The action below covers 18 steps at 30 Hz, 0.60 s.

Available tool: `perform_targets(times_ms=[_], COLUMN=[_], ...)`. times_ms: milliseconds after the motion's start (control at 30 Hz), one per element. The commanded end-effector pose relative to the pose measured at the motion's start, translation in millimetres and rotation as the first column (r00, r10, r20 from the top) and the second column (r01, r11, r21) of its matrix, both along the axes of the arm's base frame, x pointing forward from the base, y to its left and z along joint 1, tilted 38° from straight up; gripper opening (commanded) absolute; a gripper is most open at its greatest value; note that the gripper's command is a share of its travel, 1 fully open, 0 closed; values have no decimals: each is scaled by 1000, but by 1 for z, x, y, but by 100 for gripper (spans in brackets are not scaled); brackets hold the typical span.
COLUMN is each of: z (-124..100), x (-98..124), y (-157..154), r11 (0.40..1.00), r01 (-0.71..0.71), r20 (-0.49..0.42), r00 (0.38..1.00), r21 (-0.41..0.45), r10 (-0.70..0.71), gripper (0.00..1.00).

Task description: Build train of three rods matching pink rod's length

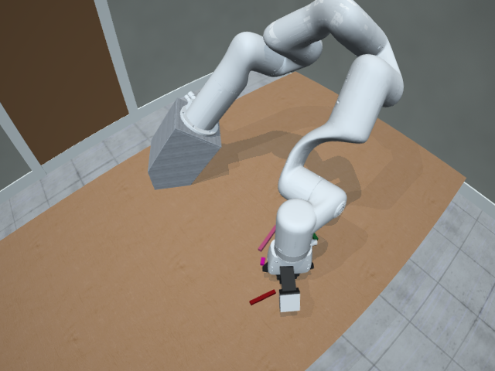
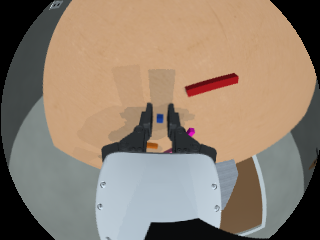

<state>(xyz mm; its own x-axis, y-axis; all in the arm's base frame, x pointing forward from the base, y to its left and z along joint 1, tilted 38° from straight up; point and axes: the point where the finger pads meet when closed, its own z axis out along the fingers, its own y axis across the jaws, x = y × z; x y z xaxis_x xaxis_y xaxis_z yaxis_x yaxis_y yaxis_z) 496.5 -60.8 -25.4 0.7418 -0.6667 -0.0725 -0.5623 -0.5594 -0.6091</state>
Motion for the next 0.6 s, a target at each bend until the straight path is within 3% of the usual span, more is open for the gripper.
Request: perform_targets(times_ms=[0, 133, 167, 567], z=[1, 1, 1, 1], x=[1, 1, 1, 1], y=[-1, -1, -1, -1], r11=[1000, 1000, 1000, 1000], r01=[1, 1, 1, 1], r20=[2, 2, 2, 2], r00=[1000, 1000, 1000, 1000], r21=[-1, -1, -1, -1], r10=[-1, -1, -1, -1], gripper=[24, 24, 4, 4])
